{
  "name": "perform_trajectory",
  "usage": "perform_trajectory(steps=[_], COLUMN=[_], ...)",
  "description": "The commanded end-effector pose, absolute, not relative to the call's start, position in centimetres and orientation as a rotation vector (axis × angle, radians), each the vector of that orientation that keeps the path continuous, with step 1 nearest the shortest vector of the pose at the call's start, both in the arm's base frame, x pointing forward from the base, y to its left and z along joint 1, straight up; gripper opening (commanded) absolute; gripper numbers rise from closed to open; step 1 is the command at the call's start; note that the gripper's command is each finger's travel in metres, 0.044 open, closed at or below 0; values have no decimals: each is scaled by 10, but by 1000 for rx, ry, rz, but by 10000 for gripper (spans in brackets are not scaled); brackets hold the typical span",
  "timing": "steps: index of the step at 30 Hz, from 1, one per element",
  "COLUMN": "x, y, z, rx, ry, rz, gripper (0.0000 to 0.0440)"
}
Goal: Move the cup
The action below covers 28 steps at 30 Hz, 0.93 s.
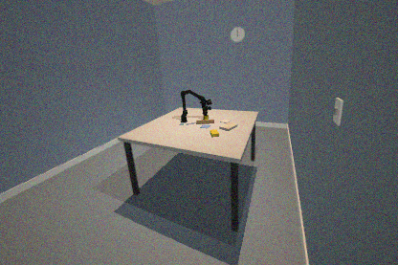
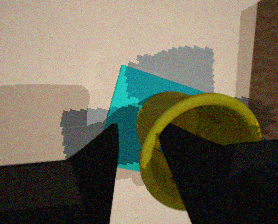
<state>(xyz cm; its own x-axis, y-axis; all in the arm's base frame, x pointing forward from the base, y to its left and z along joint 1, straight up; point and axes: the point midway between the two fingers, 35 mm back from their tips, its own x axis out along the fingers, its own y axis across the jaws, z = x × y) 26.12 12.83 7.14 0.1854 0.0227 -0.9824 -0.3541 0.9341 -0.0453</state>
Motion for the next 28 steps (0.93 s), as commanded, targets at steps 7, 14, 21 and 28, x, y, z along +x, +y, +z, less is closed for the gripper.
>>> perform_trajectory(steps=[7,14,21,28], x=[255,250,247,248], y=[129,129,128,126], z=[88,101,118,140], rx=[-224,-187,-148,-116], ry=[1320,1294,1255,1201], rz=[298,310,314,315], gripper=[183,217,254,319])
